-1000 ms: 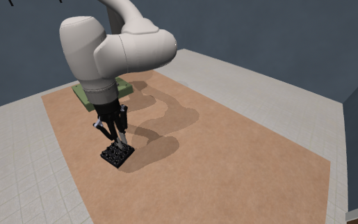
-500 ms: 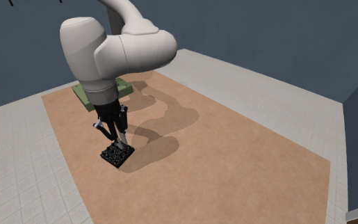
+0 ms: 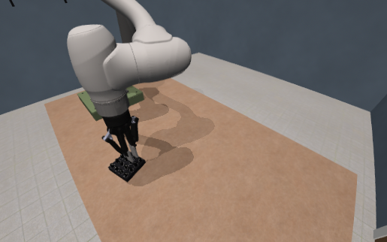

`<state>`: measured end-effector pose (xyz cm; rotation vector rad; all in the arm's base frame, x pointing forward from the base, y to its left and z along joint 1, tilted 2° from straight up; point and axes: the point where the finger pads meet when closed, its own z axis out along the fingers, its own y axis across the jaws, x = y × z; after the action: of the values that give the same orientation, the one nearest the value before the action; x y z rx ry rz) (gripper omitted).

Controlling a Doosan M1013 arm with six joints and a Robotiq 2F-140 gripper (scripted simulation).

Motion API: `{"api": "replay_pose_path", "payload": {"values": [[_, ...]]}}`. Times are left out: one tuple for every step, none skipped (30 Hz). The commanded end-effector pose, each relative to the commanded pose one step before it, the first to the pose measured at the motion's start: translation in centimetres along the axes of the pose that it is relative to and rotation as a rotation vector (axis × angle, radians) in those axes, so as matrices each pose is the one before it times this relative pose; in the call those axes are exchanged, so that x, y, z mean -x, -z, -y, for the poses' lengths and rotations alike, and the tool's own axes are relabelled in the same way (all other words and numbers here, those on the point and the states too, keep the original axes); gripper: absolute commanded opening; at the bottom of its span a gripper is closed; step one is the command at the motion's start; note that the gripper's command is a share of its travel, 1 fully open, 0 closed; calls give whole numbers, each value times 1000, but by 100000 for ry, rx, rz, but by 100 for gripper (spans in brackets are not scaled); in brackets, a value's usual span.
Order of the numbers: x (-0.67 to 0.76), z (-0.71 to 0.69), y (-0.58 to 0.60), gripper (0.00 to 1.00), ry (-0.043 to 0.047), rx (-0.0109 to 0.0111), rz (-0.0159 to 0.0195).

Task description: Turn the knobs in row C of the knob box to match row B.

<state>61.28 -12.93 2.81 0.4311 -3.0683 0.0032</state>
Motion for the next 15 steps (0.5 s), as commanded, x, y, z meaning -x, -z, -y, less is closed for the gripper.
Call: {"api": "replay_pose_path", "payload": {"values": [[0,3,-389,12,3,9,21],[-1,2,-135,12,0,0,0],[-1,2,-137,12,0,0,0],[-1,2,-137,12,0,0,0],[-1,2,-137,12,0,0,0],[-1,2,-137,12,0,0,0],[-1,2,-136,12,0,0,0],[-1,2,-134,12,0,0,0],[-1,2,-132,12,0,0,0],[-1,2,-130,12,0,0,0],[0,0,0,12,0,0,0],[0,0,0,12,0,0,0],[0,2,-126,12,0,0,0],[-1,2,-122,12,0,0,0],[-1,2,-118,12,0,0,0]]}}
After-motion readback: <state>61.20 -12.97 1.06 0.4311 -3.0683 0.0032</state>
